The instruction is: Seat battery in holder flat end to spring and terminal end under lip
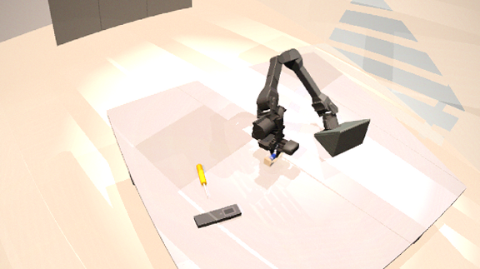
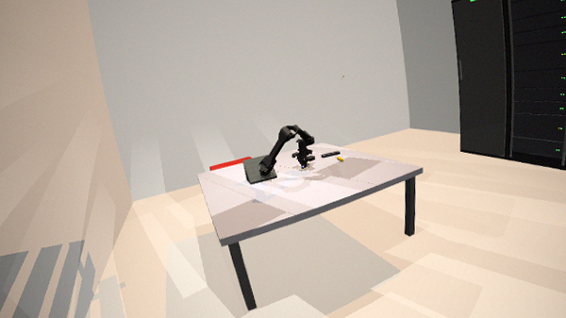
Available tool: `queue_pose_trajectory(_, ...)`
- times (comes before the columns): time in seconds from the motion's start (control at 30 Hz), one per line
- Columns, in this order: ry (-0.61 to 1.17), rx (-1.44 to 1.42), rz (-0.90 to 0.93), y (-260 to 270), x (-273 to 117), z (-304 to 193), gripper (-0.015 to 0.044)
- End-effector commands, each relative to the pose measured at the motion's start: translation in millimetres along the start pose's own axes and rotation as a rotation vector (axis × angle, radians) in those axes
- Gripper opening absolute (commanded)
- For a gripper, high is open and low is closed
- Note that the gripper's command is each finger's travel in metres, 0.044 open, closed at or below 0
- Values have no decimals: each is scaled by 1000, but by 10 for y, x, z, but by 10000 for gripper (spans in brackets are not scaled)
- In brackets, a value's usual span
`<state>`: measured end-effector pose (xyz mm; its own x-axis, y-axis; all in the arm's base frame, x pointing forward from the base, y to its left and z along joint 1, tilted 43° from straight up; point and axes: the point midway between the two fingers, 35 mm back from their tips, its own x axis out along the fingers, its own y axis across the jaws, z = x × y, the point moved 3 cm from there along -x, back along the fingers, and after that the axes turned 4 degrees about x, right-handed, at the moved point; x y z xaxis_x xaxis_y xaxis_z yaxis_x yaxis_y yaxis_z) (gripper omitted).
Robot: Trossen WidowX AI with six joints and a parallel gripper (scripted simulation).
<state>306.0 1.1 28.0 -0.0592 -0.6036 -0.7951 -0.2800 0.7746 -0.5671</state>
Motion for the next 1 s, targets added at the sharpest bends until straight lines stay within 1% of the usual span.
queue_pose_trajectory(0.0, 19, 0, -3, -13, 14, -17, 62)
queue_pose_trajectory(0.97, 30, 0, -1, -5, 10, 131, 62)
